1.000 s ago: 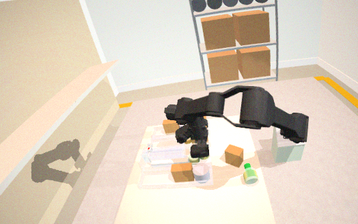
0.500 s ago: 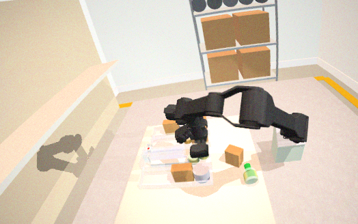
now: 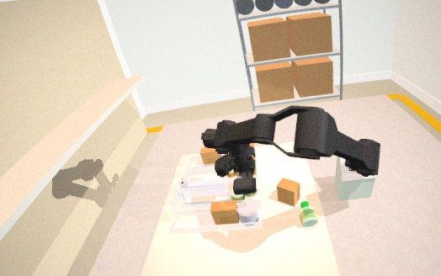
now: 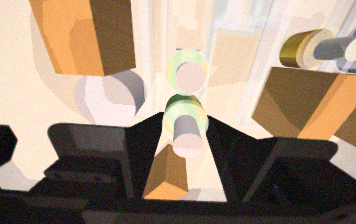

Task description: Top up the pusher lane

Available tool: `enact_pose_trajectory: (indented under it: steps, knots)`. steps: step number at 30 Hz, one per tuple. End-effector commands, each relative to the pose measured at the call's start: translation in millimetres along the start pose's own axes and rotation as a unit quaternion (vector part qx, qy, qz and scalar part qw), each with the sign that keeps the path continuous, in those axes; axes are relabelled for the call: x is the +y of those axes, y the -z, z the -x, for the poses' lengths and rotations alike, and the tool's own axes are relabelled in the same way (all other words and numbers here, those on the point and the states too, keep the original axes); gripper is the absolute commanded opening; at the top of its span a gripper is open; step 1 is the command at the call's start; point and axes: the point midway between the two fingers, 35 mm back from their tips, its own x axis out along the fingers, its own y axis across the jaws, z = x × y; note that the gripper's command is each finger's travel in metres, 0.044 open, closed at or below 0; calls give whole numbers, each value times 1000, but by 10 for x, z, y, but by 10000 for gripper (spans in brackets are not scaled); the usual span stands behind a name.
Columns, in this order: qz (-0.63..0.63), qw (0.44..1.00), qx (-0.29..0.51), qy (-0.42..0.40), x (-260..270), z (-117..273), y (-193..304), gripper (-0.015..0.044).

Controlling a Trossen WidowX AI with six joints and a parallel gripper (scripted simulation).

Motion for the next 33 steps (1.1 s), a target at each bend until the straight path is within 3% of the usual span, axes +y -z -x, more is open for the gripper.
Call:
enact_pose_trajectory:
  steps: [1, 33]
  knots:
    - [8, 1000, -12, 0, 11, 33, -90, 0]
    - [8, 1000, -12, 0, 10, -47, -93, 0]
